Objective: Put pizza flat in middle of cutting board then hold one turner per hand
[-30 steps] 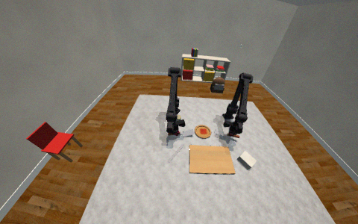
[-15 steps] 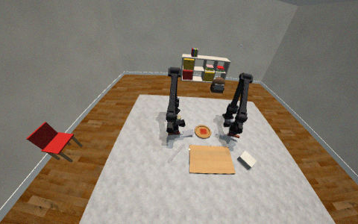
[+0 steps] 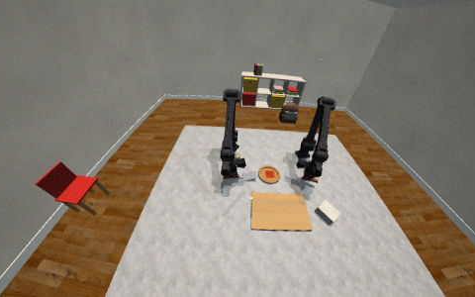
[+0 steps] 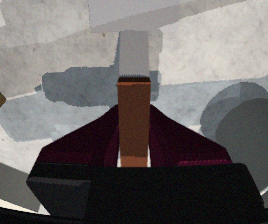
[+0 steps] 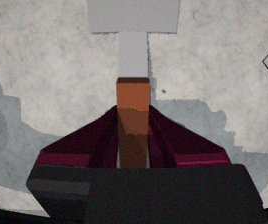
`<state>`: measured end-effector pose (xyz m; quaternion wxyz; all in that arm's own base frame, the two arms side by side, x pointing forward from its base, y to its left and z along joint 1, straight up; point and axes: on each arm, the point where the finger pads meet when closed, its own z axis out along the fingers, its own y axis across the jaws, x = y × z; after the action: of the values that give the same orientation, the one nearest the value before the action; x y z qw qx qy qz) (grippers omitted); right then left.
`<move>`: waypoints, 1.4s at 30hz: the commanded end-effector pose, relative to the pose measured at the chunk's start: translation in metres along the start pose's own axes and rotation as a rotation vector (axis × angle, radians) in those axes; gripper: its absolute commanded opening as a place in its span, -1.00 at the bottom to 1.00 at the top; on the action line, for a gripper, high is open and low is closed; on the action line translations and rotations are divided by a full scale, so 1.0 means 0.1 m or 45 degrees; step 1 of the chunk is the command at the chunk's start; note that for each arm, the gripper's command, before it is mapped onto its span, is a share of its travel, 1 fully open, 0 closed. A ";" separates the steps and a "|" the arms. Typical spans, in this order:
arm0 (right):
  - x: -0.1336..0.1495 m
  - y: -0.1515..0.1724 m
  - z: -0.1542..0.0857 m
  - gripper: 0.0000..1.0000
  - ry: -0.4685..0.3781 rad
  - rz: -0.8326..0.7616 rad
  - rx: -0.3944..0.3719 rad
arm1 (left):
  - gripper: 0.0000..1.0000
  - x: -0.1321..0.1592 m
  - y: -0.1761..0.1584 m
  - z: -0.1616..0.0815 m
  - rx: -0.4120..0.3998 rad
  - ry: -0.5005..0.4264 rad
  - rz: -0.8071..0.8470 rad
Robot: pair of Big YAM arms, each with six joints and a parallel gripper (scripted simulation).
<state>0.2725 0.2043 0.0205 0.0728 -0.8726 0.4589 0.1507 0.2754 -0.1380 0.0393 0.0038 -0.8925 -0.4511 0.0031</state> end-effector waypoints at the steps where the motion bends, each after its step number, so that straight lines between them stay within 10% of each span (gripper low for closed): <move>1: -0.13 -0.22 -0.33 -0.87 0.011 -0.026 0.084 | -0.87 0.00 0.25 -0.36 -0.100 0.017 0.019; 42: -0.37 -0.19 -1.05 -0.87 0.018 -0.014 0.048 | -0.87 0.00 0.24 -1.20 -0.085 0.020 0.009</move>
<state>0.2751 0.2061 0.1209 0.0763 -0.8744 0.4580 0.1410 0.2791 -0.1397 0.1404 -0.0034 -0.8930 -0.4500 -0.0055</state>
